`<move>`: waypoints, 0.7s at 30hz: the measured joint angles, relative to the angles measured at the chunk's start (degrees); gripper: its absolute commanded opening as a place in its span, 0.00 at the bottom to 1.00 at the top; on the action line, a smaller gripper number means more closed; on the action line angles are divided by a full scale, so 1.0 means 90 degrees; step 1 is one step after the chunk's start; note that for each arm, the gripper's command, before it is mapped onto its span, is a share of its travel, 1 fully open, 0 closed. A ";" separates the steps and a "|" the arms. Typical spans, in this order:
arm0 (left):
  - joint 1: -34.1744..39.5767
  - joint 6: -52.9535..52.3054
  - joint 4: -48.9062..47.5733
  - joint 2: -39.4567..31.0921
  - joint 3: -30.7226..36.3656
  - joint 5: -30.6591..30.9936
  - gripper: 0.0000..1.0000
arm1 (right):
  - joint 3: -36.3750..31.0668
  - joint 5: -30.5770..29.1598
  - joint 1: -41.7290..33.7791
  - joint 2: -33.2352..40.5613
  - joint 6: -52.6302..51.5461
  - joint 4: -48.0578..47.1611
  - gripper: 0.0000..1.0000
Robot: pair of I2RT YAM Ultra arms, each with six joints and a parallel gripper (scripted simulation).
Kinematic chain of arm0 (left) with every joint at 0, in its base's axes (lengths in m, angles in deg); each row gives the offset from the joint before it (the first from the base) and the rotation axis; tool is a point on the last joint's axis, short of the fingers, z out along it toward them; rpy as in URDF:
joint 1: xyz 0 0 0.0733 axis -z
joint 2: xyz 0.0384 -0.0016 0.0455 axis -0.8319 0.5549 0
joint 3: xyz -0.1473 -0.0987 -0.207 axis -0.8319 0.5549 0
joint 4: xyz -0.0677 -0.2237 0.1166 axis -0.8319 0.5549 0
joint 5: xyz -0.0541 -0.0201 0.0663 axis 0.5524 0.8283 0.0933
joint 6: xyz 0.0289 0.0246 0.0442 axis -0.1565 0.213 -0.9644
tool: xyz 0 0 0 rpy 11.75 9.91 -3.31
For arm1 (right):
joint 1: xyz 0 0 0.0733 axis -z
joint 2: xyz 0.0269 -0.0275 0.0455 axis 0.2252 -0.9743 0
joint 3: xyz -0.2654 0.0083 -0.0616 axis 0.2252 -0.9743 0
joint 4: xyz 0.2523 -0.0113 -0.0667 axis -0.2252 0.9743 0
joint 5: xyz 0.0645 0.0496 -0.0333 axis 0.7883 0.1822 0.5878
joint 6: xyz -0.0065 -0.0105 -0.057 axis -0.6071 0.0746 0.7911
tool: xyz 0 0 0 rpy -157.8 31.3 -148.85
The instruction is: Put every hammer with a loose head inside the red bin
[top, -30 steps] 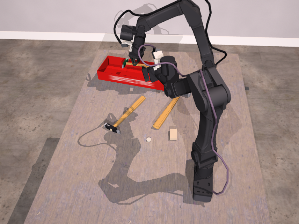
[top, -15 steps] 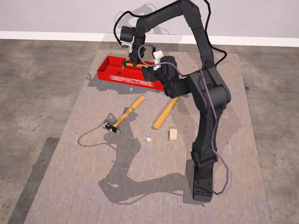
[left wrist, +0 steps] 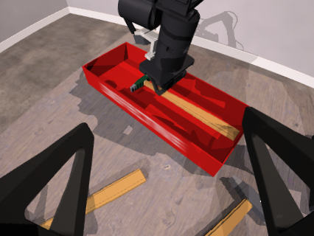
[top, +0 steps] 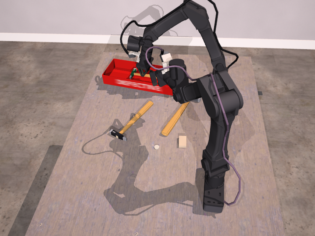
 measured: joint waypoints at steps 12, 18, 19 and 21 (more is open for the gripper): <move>0.0000 0.0000 0.0000 0.0000 0.0000 0.0000 1.00 | -0.0245 -0.0005 0.0000 -0.0141 0.0000 -0.0403 0.08; 0.0000 0.0000 0.0000 0.0000 0.0000 0.0000 1.00 | -0.0245 -0.0005 0.0000 -0.0143 0.0000 -0.0435 0.08; 0.0000 0.0000 0.0000 0.0000 0.0000 0.0000 1.00 | -0.0248 -0.0005 0.0000 -0.0143 0.0000 -0.0435 0.08; 0.0000 0.0000 0.0000 0.0000 0.0000 0.0000 1.00 | -0.0245 -0.0005 0.0000 -0.0143 0.0000 -0.0437 0.08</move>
